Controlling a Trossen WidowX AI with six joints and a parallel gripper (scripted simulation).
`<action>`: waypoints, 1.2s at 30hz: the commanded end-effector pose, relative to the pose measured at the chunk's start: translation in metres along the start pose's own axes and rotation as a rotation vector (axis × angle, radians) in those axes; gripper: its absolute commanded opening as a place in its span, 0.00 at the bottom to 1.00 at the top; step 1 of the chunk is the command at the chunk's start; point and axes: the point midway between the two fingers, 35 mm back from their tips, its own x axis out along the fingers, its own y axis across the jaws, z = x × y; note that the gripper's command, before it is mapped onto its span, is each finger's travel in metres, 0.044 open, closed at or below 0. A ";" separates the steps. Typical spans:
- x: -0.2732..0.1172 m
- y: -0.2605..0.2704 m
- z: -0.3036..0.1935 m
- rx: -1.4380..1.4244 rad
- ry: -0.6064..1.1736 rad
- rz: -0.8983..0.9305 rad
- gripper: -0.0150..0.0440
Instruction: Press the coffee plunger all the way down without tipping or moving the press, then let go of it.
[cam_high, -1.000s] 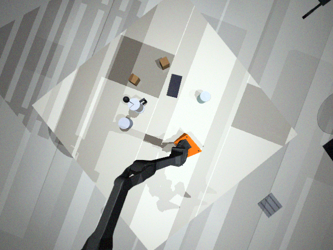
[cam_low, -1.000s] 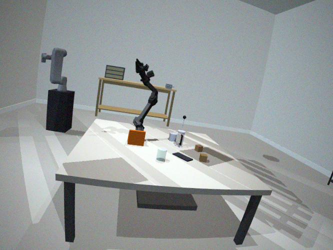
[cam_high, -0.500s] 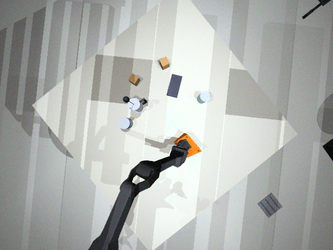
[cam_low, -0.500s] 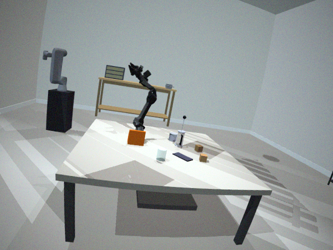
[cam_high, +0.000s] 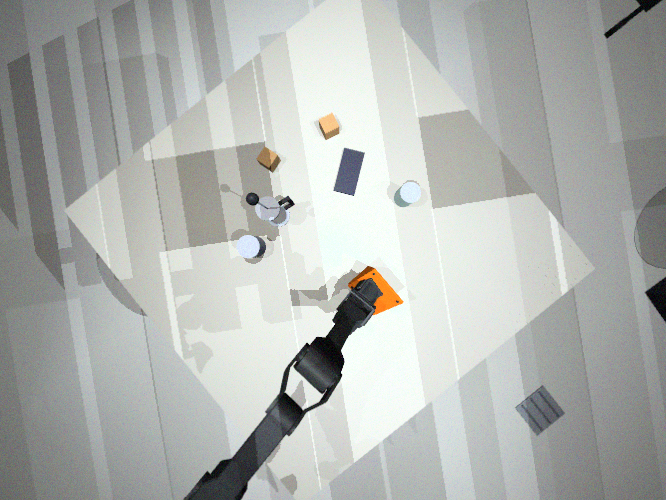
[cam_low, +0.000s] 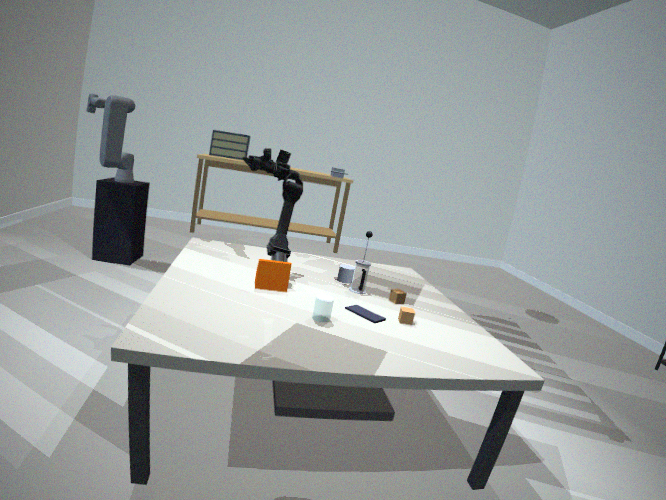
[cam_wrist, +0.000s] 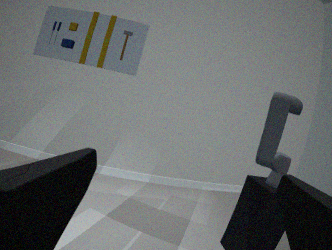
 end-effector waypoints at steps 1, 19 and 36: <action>-0.020 -0.026 -0.054 0.030 0.192 -0.124 1.00; -0.247 -0.103 -0.181 0.175 0.844 -0.758 1.00; -0.501 -0.028 -0.127 0.402 1.064 -1.514 1.00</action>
